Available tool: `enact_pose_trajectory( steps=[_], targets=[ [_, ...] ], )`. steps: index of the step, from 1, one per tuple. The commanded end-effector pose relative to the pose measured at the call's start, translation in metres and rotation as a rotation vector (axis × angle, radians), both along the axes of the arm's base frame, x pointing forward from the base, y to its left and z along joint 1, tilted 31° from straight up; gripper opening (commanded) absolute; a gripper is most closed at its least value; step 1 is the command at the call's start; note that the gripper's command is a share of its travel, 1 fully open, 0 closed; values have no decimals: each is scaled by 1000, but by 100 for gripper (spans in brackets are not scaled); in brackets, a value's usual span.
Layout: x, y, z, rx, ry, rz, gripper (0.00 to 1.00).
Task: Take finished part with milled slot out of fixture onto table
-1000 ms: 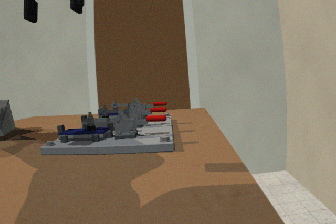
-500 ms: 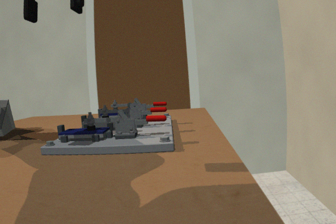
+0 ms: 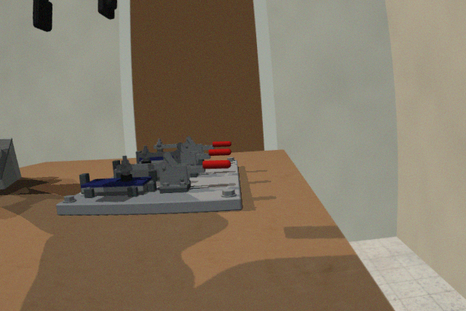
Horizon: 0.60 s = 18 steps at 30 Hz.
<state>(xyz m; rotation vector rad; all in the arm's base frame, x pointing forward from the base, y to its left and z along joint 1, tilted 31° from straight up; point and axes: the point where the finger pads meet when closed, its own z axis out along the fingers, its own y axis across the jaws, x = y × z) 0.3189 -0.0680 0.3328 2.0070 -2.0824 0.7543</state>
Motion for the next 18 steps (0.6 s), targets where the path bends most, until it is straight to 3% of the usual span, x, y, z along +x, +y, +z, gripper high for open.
enact_pose_trajectory(
  steps=[1, 4, 18],
  targets=[
    [3, 4, -2, -10, 19, 42, 100],
    [5, 8, -4, -19, 39, 79, 100],
    [28, 68, -46, -166, 345, 661, 100]
  ],
)
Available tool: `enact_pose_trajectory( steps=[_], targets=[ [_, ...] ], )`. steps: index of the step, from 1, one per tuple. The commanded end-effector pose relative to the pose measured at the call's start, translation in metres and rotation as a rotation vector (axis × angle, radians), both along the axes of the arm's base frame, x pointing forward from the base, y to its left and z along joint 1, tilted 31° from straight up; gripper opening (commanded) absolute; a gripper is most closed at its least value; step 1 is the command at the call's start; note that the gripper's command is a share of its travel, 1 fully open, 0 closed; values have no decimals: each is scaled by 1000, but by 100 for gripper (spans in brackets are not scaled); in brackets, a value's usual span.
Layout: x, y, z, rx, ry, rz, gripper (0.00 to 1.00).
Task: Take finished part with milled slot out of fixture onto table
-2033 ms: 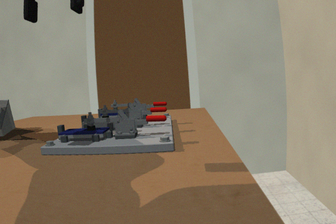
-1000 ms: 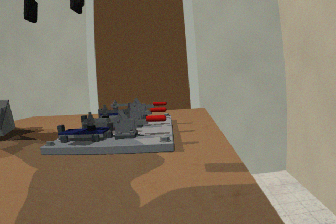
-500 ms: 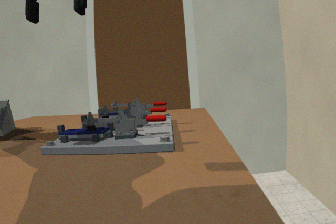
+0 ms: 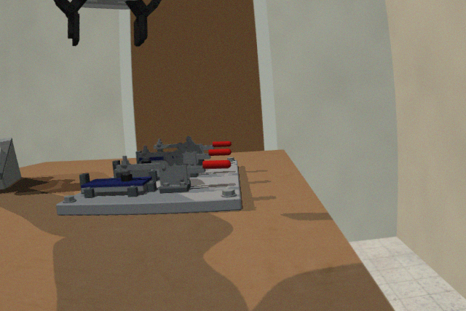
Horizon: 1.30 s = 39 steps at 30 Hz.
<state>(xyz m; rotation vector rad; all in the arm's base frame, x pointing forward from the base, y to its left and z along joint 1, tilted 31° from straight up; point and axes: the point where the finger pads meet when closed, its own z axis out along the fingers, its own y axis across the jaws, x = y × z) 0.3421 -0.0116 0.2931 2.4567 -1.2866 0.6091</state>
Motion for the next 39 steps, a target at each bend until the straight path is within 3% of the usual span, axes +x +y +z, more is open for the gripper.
enact_pose_trajectory(
  steps=[1, 3, 4, 18, 24, 32, 33, 39],
  targets=[
    [5, 15, -9, -33, 74, 145, 100],
    [5, 15, -9, -33, 74, 145, 100],
    [7, 27, -17, -62, 129, 252, 100],
    [10, 82, -58, -206, 393, 765, 100],
    [9, 93, -66, -236, 445, 866, 100],
    [8, 94, -67, -237, 447, 870, 100],
    [8, 94, -67, -237, 447, 870, 0],
    [8, 94, -67, -237, 447, 870, 0]
  ],
)
